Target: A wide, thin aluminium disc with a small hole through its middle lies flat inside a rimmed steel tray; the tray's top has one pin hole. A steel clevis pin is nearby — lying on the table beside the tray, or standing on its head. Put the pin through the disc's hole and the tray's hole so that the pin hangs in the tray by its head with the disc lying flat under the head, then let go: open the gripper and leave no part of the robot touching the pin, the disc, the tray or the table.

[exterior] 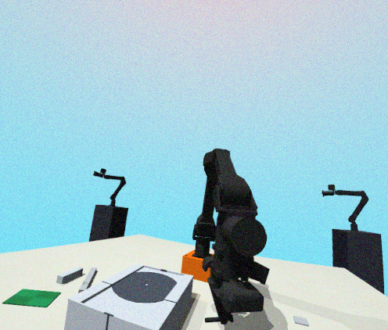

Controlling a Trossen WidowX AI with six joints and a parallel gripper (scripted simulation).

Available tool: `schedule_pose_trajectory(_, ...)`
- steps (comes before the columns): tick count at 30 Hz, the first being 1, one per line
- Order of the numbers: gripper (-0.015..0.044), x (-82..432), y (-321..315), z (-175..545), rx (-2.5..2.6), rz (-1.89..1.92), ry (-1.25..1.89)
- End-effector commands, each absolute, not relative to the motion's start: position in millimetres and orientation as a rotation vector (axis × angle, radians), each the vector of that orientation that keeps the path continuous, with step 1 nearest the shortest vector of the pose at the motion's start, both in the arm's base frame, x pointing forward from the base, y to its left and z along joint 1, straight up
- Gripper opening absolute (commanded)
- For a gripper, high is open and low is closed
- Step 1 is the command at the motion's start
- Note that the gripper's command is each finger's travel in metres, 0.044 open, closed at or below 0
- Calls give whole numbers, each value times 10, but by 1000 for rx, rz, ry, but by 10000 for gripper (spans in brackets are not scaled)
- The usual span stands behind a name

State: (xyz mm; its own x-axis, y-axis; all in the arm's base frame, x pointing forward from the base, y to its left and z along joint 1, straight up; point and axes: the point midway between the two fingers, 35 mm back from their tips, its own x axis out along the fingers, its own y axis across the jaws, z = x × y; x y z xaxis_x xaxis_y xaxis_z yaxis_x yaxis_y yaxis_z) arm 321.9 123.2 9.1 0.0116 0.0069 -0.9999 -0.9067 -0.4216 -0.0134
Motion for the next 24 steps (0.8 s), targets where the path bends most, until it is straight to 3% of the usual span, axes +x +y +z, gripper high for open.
schedule_pose_trajectory(1, 0, 3237, 1238, 247, -1528, 1504, 948)
schedule_pose_trajectory(24, 0, 3176, 1166, 302, -1530, 1506, 951)
